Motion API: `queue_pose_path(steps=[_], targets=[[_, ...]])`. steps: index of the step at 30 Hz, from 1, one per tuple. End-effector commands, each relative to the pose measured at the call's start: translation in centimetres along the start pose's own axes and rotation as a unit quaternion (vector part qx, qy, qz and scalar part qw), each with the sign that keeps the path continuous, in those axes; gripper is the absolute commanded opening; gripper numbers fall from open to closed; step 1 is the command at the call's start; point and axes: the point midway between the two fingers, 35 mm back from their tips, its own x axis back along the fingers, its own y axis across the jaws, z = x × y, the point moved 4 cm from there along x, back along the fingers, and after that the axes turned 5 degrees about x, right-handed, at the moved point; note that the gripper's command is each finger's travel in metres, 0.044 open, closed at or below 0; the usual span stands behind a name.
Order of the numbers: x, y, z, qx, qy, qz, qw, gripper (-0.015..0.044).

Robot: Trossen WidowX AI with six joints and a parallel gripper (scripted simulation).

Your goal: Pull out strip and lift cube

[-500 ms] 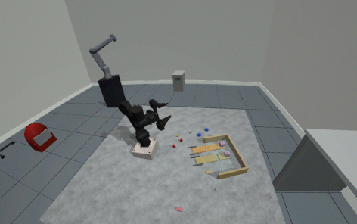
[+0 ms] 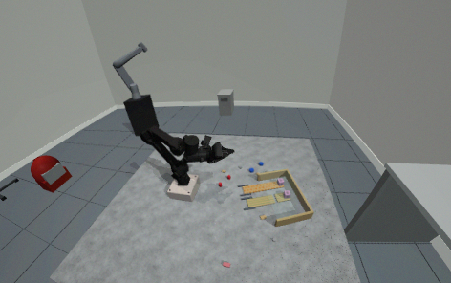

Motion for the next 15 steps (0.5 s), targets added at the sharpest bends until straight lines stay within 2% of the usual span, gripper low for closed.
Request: queue_pose_path(steps=[1, 6, 15], targets=[[-4.8, 1.0, 3.2, -0.314, 0.183, 0.031, 0.931, 0.0400], [-7.2, 2.5, 4.5, -0.455, 0.283, 0.113, 0.837, 0.0400], [-7.3, 2.6, 4.5, -0.459, 0.286, 0.117, 0.833, 0.0400]])
